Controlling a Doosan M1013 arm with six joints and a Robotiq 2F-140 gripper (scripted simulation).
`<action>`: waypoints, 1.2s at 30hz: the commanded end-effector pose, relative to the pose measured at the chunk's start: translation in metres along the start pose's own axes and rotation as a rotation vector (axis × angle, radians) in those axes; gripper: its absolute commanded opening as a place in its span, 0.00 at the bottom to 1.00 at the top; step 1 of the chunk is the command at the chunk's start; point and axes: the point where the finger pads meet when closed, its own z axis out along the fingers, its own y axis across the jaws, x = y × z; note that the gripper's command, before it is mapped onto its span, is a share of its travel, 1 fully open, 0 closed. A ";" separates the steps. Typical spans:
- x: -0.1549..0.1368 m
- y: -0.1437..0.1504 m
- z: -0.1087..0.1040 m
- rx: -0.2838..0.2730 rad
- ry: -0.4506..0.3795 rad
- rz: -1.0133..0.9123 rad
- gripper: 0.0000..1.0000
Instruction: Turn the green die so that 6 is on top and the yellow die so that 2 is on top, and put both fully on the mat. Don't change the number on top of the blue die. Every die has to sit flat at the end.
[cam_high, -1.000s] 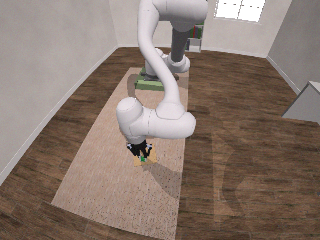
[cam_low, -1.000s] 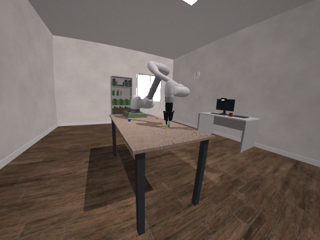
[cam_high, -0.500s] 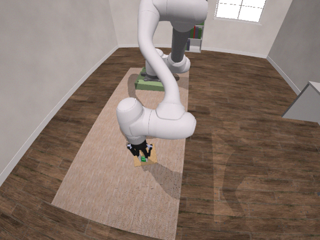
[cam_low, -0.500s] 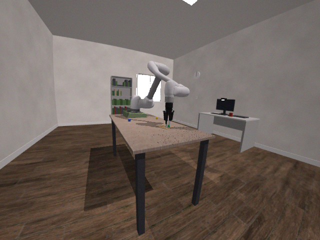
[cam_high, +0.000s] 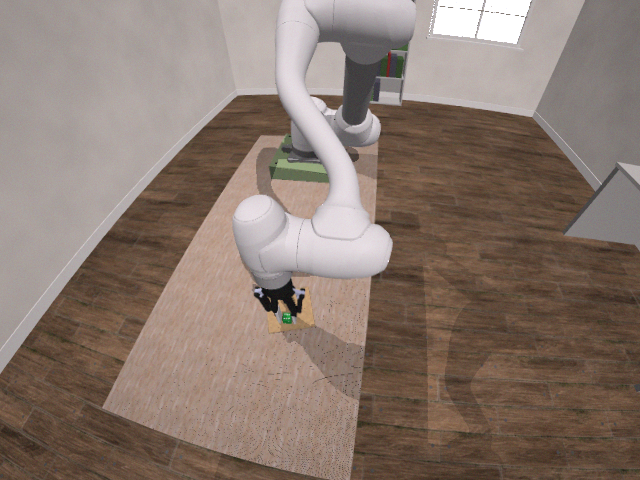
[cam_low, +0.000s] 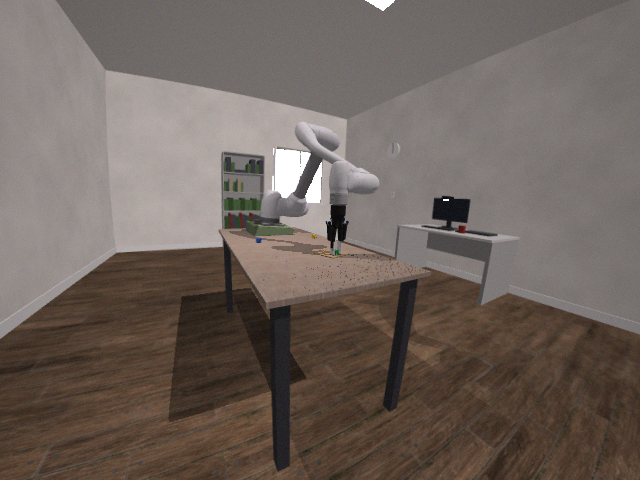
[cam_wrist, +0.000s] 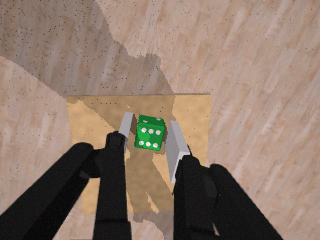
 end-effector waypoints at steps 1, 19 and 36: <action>0.000 0.000 -0.001 0.000 0.000 0.000 0.32; 0.000 0.000 -0.065 0.000 0.000 0.000 0.32; 0.000 0.000 -0.090 0.000 0.000 0.000 1.00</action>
